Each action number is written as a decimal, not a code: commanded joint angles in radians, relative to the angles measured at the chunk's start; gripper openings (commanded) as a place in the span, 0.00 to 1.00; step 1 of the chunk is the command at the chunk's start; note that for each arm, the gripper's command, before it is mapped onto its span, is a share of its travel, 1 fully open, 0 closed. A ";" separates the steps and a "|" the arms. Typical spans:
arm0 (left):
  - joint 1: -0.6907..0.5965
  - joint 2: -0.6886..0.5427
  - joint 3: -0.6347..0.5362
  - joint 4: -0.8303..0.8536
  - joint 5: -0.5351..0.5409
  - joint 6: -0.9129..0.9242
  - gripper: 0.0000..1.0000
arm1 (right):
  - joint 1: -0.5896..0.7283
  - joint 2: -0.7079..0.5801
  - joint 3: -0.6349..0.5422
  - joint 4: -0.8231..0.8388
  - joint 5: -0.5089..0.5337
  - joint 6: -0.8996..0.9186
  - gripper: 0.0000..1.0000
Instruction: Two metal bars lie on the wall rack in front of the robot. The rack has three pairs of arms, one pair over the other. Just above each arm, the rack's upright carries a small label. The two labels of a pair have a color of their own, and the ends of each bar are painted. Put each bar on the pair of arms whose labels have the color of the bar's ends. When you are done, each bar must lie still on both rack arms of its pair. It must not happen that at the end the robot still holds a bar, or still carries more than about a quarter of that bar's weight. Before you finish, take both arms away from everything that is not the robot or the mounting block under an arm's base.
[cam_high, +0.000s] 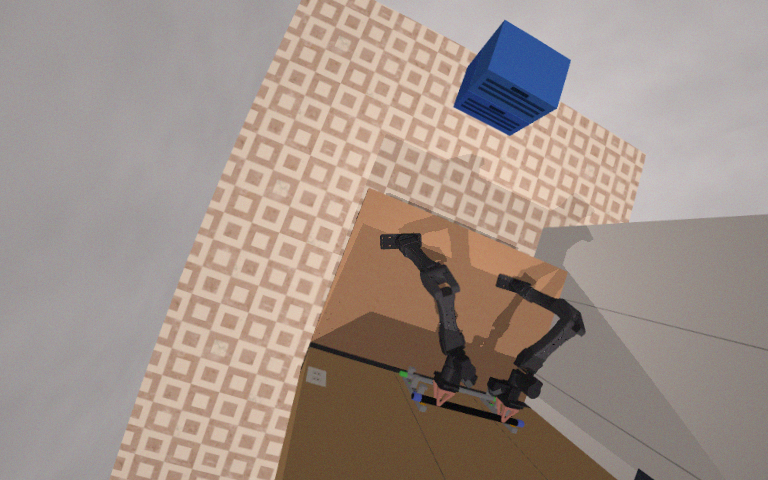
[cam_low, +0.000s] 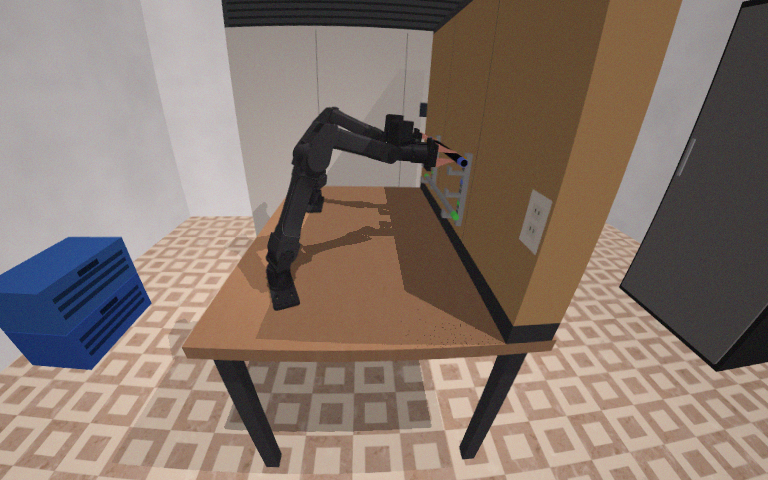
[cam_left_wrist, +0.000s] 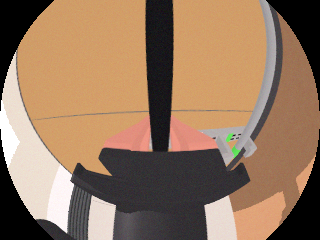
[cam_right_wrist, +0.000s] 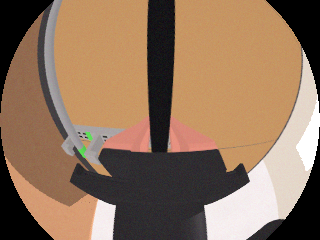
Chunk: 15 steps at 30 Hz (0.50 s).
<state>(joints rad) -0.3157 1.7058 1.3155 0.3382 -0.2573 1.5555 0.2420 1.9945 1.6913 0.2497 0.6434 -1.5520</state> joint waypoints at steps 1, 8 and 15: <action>0.010 -0.039 0.032 -0.017 0.009 0.016 0.00 | 0.000 -0.018 0.026 0.008 -0.005 -0.018 0.00; 0.006 -0.060 0.013 -0.020 0.005 0.016 0.00 | 0.008 -0.036 0.001 0.014 0.003 -0.017 0.00; 0.002 -0.079 -0.003 -0.022 0.002 0.015 0.00 | 0.015 -0.052 -0.020 0.019 0.010 -0.016 0.00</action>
<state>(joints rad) -0.3161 1.6688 1.3151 0.3130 -0.2565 1.5696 0.2493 1.9759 1.6810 0.2569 0.6403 -1.5440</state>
